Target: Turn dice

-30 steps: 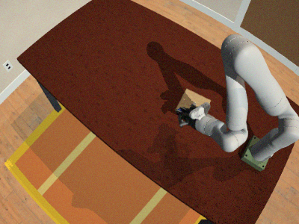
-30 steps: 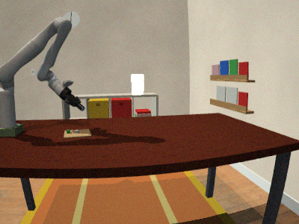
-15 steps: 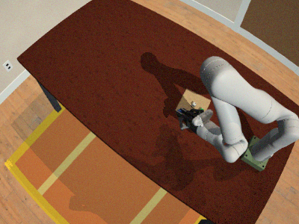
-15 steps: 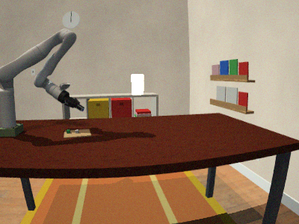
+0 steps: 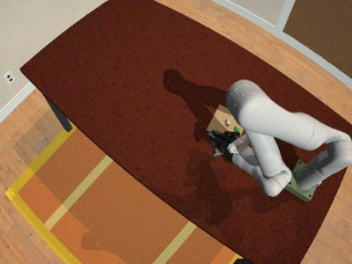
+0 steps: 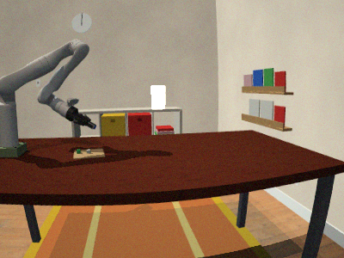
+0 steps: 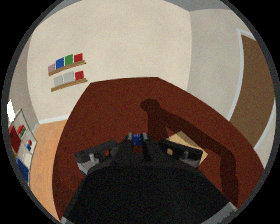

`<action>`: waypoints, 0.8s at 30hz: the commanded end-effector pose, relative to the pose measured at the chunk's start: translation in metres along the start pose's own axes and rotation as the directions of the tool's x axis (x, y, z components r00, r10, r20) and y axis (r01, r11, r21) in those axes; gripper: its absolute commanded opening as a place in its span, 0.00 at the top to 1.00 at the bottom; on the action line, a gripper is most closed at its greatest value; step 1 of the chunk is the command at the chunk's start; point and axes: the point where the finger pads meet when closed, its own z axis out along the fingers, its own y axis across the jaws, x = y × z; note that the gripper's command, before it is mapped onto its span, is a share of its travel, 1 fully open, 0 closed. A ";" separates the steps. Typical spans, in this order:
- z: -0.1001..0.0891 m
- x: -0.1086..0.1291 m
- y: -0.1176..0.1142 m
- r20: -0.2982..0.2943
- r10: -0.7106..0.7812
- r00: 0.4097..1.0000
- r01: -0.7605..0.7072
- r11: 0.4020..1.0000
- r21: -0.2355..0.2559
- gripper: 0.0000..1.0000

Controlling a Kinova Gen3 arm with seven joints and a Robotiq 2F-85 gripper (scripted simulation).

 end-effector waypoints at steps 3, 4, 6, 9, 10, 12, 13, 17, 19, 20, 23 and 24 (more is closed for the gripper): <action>-0.001 -0.003 -0.001 0.000 -0.006 1.000 0.006 1.000 0.003 0.89; -0.001 -0.003 -0.001 0.000 -0.006 1.000 0.006 1.000 0.003 0.89; -0.001 -0.003 -0.001 0.000 -0.006 1.000 0.006 1.000 0.003 0.89; -0.001 -0.003 -0.001 0.000 -0.006 1.000 0.006 1.000 0.003 0.89; -0.001 -0.003 -0.001 0.000 -0.006 1.000 0.006 1.000 0.003 0.89; 0.000 -0.003 -0.001 0.000 -0.006 1.000 0.006 1.000 0.003 0.89; 0.000 -0.004 -0.001 0.000 -0.006 1.000 0.006 1.000 0.003 0.89; 0.003 -0.009 -0.001 0.000 -0.006 1.000 0.006 1.000 0.003 0.89; 0.005 -0.013 -0.001 0.000 -0.006 1.000 0.006 1.000 0.003 0.89; 0.005 -0.013 -0.001 0.000 -0.006 1.000 0.006 1.000 0.003 0.89; 0.008 -0.019 -0.001 0.000 -0.006 1.000 0.006 1.000 0.003 0.89; 0.009 -0.022 -0.001 0.000 -0.006 1.000 0.006 1.000 0.003 0.89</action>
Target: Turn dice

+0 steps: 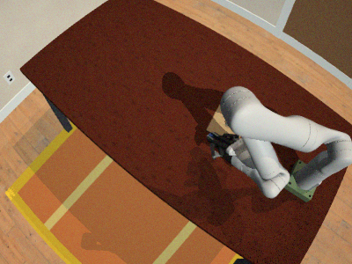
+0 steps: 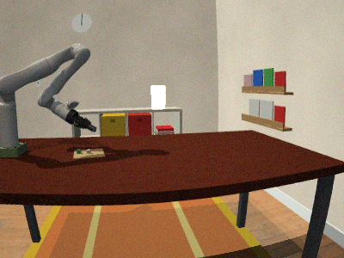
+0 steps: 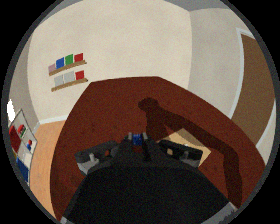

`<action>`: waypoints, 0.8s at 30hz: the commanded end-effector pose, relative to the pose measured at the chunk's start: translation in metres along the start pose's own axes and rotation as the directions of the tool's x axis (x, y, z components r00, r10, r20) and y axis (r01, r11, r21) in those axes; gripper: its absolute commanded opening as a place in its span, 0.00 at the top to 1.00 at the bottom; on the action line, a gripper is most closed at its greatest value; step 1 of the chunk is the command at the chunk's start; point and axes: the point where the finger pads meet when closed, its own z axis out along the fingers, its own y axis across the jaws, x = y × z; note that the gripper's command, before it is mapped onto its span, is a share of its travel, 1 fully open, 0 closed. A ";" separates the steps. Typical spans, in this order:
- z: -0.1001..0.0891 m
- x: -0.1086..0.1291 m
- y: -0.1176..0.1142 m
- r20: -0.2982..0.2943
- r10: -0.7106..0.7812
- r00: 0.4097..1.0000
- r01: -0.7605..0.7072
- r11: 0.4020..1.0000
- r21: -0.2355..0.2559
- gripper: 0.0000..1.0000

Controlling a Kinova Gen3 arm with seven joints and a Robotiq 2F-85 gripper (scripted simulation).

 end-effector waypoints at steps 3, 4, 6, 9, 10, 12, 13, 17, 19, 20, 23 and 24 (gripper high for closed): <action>0.008 -0.019 0.002 0.006 -0.009 1.000 0.009 1.000 -0.004 0.89; 0.010 -0.022 0.002 0.006 -0.009 1.000 0.009 1.000 -0.004 0.89; 0.013 -0.029 0.002 0.006 -0.009 1.000 0.009 1.000 -0.004 0.89; 0.019 -0.040 0.002 0.006 -0.009 1.000 0.009 1.000 -0.004 0.89; 0.020 -0.043 0.002 0.006 -0.009 1.000 0.009 1.000 -0.004 0.89; 0.023 -0.048 0.002 0.006 -0.009 1.000 0.009 1.000 -0.004 0.89; 0.023 -0.048 0.002 0.006 -0.009 1.000 0.009 1.000 -0.004 0.89; 0.027 -0.055 0.002 0.006 -0.009 1.000 0.009 1.000 -0.004 0.89; 0.028 -0.057 0.002 0.006 -0.009 1.000 0.009 1.000 -0.004 0.89; 0.028 -0.058 0.002 0.006 -0.009 1.000 0.009 1.000 -0.004 0.89; 0.029 -0.059 0.002 0.006 -0.009 1.000 0.009 1.000 -0.004 0.89; 0.029 -0.059 0.002 0.006 -0.009 1.000 0.009 1.000 -0.004 0.89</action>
